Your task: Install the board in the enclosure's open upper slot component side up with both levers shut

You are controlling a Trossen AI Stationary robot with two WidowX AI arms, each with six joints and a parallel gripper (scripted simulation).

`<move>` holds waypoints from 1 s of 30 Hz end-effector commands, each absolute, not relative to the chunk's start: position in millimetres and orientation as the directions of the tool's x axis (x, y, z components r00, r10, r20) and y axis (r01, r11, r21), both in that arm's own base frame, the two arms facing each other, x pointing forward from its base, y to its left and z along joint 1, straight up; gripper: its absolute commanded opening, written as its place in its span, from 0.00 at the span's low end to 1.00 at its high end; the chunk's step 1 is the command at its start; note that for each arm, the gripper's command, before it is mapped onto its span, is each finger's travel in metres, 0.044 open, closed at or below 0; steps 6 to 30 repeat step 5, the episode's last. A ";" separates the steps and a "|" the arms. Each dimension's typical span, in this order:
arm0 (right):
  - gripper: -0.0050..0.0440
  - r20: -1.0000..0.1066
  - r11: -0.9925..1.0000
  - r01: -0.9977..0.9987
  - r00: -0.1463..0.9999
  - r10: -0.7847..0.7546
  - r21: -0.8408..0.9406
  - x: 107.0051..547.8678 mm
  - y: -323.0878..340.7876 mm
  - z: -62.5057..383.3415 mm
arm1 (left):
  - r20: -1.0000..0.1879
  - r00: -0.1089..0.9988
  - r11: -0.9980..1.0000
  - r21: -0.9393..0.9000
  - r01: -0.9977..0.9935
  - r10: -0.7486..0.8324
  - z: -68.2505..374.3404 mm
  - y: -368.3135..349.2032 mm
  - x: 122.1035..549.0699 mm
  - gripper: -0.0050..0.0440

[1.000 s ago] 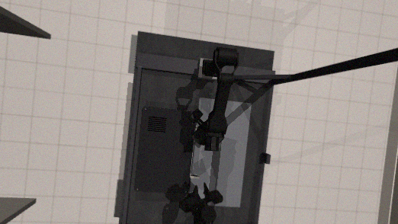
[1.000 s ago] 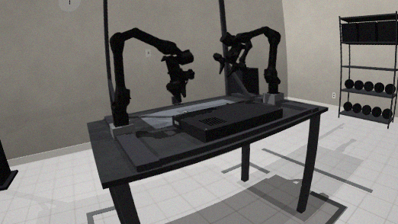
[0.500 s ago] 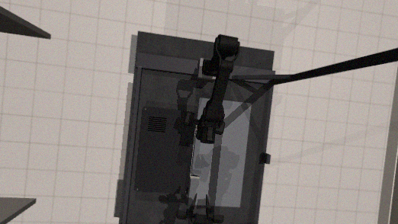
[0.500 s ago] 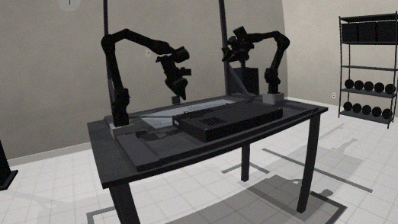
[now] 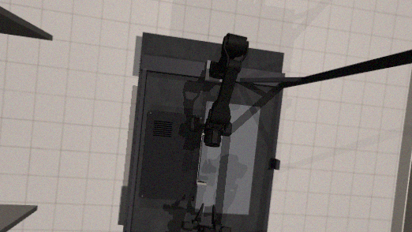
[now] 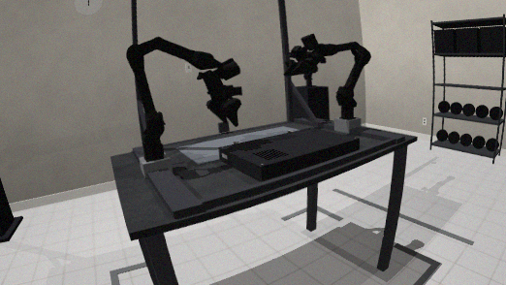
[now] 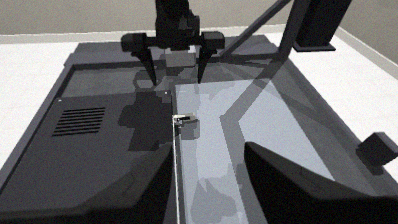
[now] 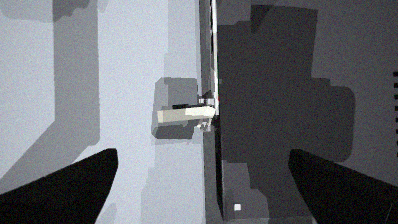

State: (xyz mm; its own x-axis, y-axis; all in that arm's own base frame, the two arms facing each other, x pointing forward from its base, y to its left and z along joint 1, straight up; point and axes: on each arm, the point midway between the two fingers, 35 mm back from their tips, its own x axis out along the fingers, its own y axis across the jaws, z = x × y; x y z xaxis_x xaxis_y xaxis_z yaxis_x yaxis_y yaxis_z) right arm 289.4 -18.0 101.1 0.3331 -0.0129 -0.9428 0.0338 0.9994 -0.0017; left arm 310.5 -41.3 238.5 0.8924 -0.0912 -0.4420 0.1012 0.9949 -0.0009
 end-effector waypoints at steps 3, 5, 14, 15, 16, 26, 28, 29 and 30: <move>1.00 -0.932 1.000 0.029 0.363 -0.011 -0.001 293.1 -17.7 109.8 | -0.423 0.902 0.995 -0.001 0.101 -0.092 245.8 -40.6 310.4 0.51; 1.00 -0.932 1.000 0.029 0.363 -0.011 -0.001 293.1 -17.7 109.8 | -0.423 0.902 0.995 -0.001 0.101 -0.092 245.8 -40.6 310.4 0.51; 1.00 -0.932 1.000 0.029 0.363 -0.011 -0.001 293.1 -17.7 109.8 | -0.423 0.902 0.995 -0.001 0.101 -0.092 245.8 -40.6 310.4 0.51; 1.00 -0.932 1.000 0.029 0.363 -0.011 -0.001 293.1 -17.7 109.8 | -0.423 0.902 0.995 -0.001 0.101 -0.092 245.8 -40.6 310.4 0.51; 1.00 -0.932 1.000 0.029 0.363 -0.011 -0.001 293.1 -17.7 109.8 | -0.423 0.902 0.995 -0.001 0.101 -0.092 245.8 -40.6 310.4 0.51; 1.00 -0.932 1.000 0.029 0.363 -0.011 -0.001 293.1 -17.7 109.8 | -0.423 0.902 0.995 -0.001 0.101 -0.092 245.8 -40.6 310.4 0.51; 1.00 -0.932 1.000 0.029 0.363 -0.011 -0.001 293.1 -17.7 109.8 | -0.423 0.902 0.995 -0.001 0.101 -0.092 245.8 -40.6 310.4 0.51; 1.00 -0.932 1.000 0.029 0.363 -0.011 -0.001 293.1 -17.7 109.8 | -0.423 0.902 0.995 -0.001 0.101 -0.092 245.8 -40.6 310.4 0.51; 1.00 -0.932 1.000 0.029 0.363 -0.011 -0.001 293.1 -17.7 109.8 | -0.423 0.902 0.995 -0.001 0.101 -0.092 245.8 -40.6 310.4 0.51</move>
